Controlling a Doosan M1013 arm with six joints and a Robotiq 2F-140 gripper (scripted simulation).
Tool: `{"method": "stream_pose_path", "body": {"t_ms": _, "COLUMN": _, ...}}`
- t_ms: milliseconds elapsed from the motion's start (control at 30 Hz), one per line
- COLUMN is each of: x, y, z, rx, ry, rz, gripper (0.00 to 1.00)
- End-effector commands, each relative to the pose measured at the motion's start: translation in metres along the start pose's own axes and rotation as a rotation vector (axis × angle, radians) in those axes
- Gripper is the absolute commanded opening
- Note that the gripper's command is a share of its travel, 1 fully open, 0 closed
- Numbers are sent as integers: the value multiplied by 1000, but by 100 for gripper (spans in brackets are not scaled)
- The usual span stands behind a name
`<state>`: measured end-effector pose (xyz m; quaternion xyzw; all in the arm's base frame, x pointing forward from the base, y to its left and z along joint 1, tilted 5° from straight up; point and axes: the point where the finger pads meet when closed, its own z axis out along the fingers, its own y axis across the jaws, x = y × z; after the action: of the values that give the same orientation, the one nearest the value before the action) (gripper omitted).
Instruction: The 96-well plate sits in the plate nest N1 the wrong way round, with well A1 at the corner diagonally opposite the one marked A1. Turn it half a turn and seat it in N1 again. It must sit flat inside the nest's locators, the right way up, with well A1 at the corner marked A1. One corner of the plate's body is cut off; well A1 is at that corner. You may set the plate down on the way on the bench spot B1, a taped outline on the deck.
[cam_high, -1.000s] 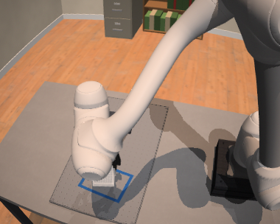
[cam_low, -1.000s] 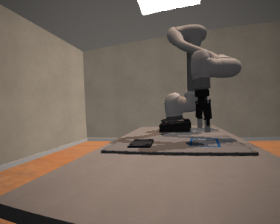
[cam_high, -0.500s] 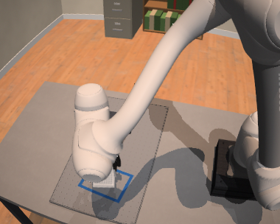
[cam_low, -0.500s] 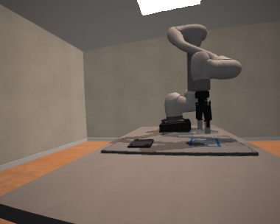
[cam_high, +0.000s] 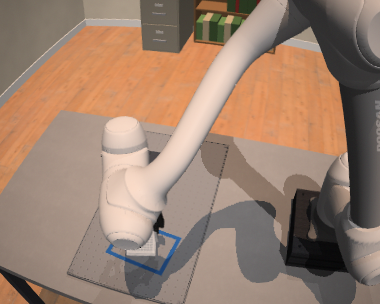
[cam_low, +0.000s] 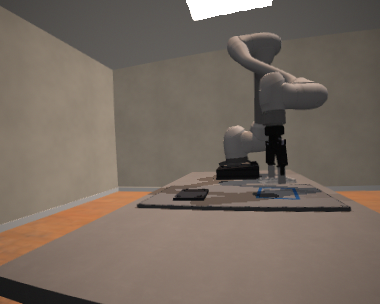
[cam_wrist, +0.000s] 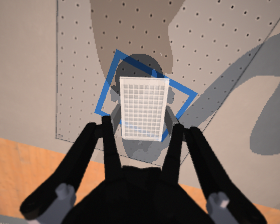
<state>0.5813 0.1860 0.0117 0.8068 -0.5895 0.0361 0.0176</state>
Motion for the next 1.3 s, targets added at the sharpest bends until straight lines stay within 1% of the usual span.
{"method": "stream_pose_path", "body": {"t_ms": 0, "x": 0, "y": 0, "z": 2, "rx": 0, "ry": 0, "rz": 0, "gripper": 0}}
{"method": "stream_pose_path", "body": {"t_ms": 1267, "x": 0, "y": 0, "z": 24, "rx": 0, "ry": 0, "rz": 0, "gripper": 0}}
